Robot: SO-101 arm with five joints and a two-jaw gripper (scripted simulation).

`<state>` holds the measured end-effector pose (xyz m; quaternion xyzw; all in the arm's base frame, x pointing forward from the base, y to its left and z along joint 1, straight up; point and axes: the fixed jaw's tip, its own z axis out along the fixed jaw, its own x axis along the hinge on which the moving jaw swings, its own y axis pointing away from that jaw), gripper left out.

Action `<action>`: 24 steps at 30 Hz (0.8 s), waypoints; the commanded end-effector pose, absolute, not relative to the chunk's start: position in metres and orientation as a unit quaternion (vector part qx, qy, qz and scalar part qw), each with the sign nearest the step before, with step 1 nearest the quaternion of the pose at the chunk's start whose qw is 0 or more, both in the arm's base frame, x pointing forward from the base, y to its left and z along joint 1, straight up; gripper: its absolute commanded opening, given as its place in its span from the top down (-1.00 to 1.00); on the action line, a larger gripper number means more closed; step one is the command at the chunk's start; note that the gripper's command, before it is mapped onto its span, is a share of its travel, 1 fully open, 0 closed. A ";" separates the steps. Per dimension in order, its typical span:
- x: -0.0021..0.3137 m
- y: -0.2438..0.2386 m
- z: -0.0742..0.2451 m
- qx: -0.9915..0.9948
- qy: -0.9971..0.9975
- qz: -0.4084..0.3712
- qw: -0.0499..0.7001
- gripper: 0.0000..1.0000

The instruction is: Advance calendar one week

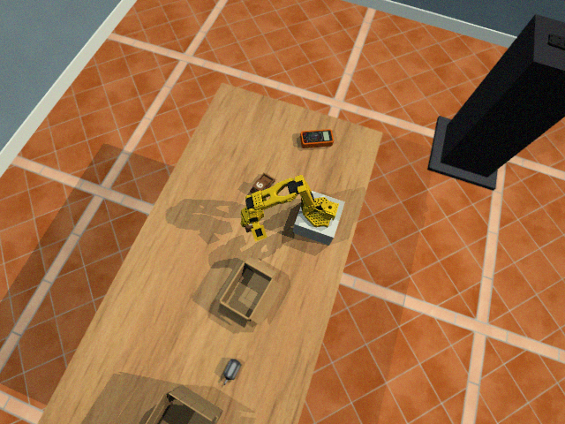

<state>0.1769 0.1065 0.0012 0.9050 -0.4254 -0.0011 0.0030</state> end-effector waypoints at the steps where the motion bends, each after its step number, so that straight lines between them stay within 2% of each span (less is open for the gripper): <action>1: 0.181 0.108 0.007 0.904 -0.427 0.006 -0.009 1.00; 14: 0.200 0.071 0.007 0.859 -0.512 0.007 -0.008 1.00; 24: 0.214 -0.008 0.007 0.750 -0.661 0.009 -0.007 1.00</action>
